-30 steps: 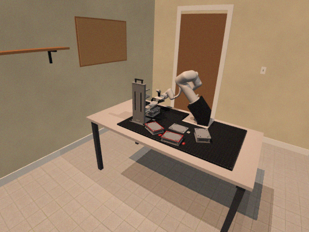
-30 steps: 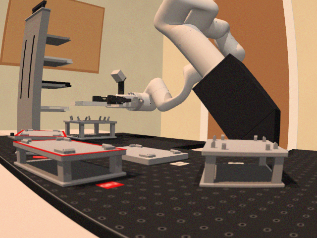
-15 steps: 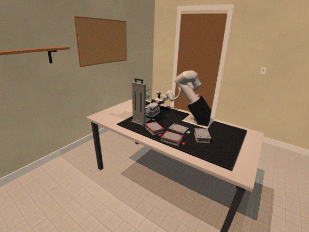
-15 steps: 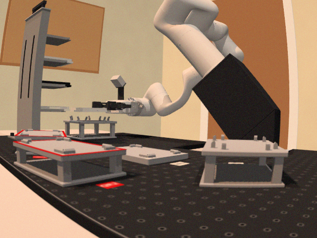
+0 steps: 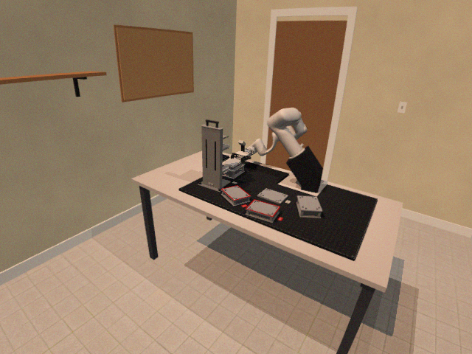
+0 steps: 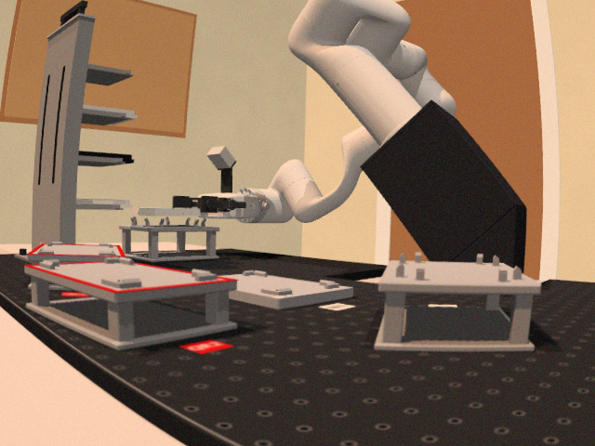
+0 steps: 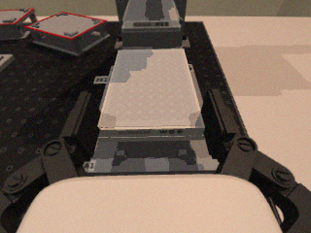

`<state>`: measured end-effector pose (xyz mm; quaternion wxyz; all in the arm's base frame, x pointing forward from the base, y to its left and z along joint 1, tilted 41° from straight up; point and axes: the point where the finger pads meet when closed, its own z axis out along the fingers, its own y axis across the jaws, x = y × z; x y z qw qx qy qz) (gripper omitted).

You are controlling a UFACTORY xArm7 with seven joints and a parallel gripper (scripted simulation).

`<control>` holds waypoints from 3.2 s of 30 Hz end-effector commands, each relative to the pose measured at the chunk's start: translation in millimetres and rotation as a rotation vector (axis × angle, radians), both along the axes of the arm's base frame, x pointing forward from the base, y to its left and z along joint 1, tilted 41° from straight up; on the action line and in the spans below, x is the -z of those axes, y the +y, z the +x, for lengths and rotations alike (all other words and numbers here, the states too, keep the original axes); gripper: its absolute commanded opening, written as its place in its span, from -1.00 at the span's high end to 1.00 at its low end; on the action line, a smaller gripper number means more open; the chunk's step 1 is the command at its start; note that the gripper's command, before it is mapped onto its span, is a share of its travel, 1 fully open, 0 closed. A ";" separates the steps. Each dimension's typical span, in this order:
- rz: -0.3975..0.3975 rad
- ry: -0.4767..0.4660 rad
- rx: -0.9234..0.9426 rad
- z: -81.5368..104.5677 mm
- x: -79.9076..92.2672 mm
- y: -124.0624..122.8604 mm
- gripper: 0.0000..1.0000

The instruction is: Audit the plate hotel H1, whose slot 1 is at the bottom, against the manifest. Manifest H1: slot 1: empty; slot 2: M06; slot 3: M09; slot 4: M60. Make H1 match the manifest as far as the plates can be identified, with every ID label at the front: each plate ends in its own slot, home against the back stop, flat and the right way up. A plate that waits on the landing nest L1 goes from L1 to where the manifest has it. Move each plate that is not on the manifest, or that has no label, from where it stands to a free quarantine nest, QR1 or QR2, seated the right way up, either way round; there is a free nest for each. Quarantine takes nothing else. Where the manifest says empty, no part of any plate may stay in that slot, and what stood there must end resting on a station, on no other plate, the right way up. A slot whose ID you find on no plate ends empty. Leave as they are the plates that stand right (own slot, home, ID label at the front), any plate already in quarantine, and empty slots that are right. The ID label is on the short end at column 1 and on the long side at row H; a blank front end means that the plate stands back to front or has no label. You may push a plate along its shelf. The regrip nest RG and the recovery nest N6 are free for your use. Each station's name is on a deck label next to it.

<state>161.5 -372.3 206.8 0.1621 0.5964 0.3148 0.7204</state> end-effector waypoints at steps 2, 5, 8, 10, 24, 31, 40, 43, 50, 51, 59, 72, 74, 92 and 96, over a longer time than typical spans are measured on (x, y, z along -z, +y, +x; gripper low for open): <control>-0.002 0.000 0.000 -0.3 -0.9 0.2 1.00; -0.002 0.000 0.000 0.0 -0.1 -0.4 1.00; -0.002 0.000 0.000 0.2 0.7 -1.0 1.00; -0.002 0.000 0.000 0.4 1.2 -1.4 1.00; -0.002 0.000 0.000 1.3 4.2 -3.9 1.00; -0.002 0.000 0.000 1.7 5.5 -4.9 1.00; -0.002 0.000 0.000 2.4 7.7 -6.7 1.00; -0.002 0.000 0.000 2.6 8.5 -7.3 1.00; -0.002 0.000 0.000 3.0 9.7 -8.3 1.00; -0.002 0.000 0.000 3.1 10.0 -8.6 1.00; -0.002 0.000 0.000 3.7 12.0 -10.2 1.00; -0.002 0.000 0.000 4.2 13.5 -11.4 1.00; -0.002 0.000 0.000 4.2 13.5 -11.4 1.00; -0.002 0.000 0.000 4.2 13.5 -11.4 -1.00; -0.002 0.000 0.000 4.2 13.5 -11.4 -1.00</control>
